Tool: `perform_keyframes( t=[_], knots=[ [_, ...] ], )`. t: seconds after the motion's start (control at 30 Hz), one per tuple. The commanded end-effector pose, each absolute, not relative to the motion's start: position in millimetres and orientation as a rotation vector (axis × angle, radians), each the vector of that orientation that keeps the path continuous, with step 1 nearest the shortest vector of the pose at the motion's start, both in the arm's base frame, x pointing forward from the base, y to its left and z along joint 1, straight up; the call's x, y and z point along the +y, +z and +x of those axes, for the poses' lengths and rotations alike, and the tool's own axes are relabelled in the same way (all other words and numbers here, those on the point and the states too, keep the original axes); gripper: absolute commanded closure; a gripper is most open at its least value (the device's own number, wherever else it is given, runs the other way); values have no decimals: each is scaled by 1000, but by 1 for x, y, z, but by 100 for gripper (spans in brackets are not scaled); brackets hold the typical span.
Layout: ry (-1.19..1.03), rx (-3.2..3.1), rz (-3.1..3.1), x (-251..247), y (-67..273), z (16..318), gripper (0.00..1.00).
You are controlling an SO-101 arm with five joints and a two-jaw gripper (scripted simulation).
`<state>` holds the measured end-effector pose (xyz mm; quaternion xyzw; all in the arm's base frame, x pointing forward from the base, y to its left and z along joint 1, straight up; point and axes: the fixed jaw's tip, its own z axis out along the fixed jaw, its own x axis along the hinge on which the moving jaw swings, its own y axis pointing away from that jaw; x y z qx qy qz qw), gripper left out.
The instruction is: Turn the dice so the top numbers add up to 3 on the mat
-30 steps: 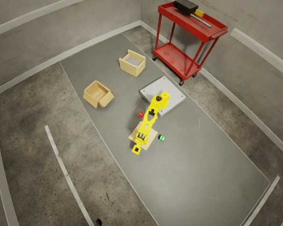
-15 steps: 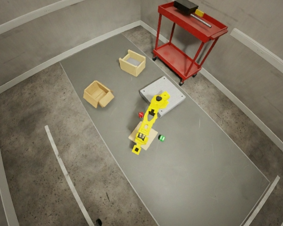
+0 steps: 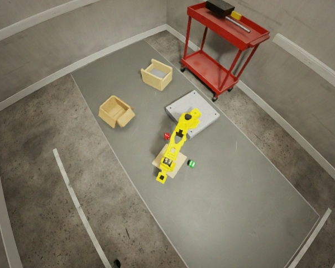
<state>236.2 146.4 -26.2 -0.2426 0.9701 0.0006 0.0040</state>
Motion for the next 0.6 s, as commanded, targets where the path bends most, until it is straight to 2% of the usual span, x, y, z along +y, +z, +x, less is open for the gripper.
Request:
perform_keyframes(
  t=[0.0,0.23,0.57],
  knots=[
    [-7,3057,-792,146,-32,231,96],
    [-7,3057,-792,146,-32,231,84],
    [-7,3057,-792,146,-32,231,82]
  ],
)
